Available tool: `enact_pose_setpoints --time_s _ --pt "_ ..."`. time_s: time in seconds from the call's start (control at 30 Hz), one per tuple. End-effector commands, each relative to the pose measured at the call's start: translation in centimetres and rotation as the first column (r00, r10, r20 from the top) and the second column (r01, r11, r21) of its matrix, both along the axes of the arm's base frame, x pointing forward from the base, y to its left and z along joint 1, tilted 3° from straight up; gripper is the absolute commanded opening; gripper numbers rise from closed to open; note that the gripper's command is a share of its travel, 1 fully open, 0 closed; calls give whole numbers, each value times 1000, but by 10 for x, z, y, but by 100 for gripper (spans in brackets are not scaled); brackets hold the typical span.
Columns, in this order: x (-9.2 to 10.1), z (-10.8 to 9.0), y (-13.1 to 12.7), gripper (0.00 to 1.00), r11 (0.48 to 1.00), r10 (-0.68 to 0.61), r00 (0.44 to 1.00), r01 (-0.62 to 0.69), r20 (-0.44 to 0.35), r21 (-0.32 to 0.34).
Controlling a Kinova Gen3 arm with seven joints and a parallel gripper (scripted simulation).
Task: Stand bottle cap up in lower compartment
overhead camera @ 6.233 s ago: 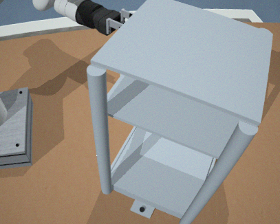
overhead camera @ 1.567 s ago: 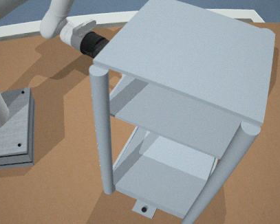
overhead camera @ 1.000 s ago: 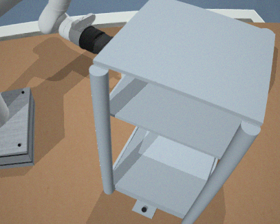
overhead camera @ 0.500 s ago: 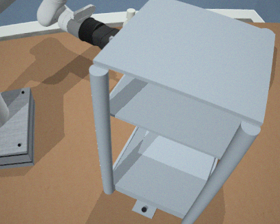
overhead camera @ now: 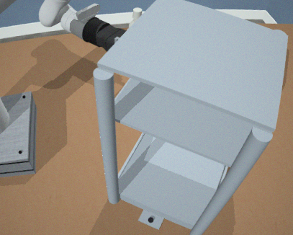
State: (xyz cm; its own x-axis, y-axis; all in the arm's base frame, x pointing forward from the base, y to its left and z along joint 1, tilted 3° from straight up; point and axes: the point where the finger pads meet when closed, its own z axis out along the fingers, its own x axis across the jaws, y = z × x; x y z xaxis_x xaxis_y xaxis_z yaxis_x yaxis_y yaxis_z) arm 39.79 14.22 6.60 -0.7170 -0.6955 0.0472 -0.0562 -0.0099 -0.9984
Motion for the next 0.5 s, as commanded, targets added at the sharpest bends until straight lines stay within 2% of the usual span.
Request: enact_pose_setpoints --time_s 0.0,0.47 --pt "1 1 0 0 1000 0 1000 0 2 1" --pt "9 1 -6 0 1000 0 1000 0 2 1"
